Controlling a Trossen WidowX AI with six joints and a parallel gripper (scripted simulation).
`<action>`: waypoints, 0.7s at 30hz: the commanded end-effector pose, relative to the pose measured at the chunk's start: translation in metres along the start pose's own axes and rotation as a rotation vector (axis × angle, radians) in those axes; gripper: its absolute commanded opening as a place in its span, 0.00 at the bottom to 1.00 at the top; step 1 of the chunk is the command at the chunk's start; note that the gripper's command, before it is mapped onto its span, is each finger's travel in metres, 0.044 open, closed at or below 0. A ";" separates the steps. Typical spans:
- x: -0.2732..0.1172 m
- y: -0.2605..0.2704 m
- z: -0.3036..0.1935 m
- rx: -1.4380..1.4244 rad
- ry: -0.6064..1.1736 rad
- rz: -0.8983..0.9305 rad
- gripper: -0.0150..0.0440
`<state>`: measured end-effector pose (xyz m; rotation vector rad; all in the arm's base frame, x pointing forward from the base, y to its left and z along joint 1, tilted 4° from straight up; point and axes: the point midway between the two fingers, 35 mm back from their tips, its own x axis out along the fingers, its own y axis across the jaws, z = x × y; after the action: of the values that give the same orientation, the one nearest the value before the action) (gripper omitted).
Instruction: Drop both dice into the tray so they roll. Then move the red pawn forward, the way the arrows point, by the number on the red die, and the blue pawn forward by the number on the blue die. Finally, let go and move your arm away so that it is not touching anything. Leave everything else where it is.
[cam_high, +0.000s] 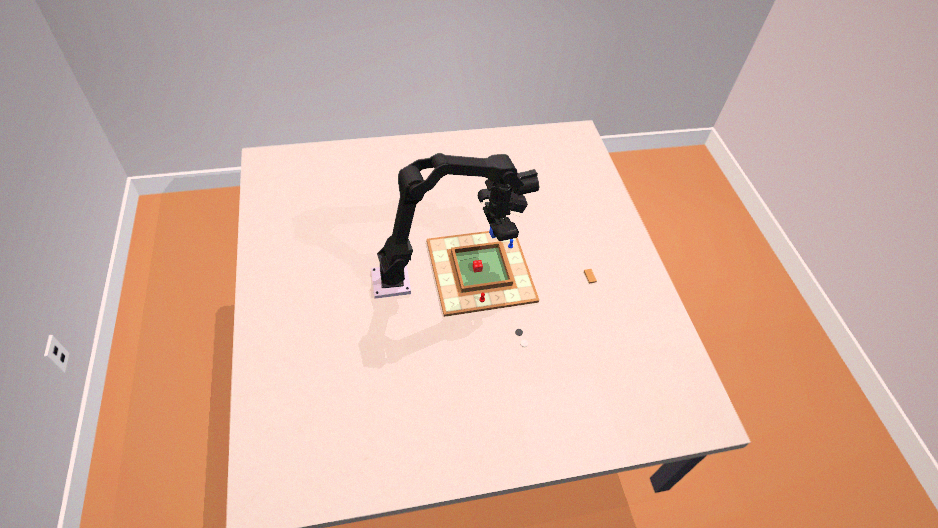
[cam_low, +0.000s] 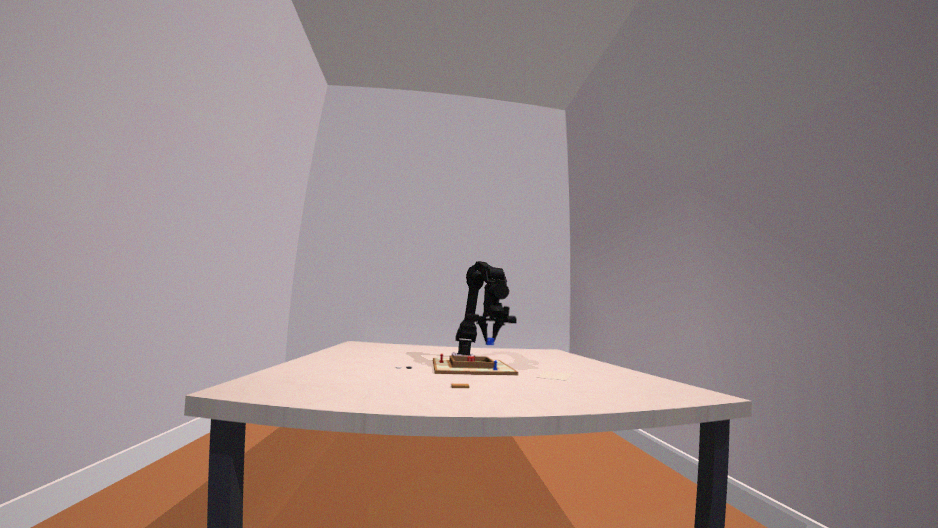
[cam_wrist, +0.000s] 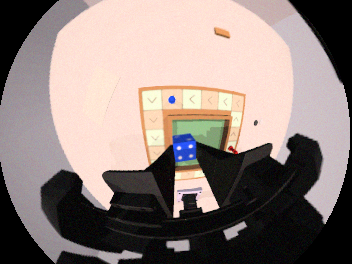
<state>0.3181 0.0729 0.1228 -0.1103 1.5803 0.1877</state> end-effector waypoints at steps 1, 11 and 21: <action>0.002 -0.014 -0.004 0.030 -0.009 -0.002 0.25; 0.015 -0.023 -0.015 0.127 -0.010 0.002 0.25; 0.024 -0.023 -0.007 0.116 -0.325 -0.031 0.25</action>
<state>0.3133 0.0502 0.0974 -0.0156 1.3708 0.0902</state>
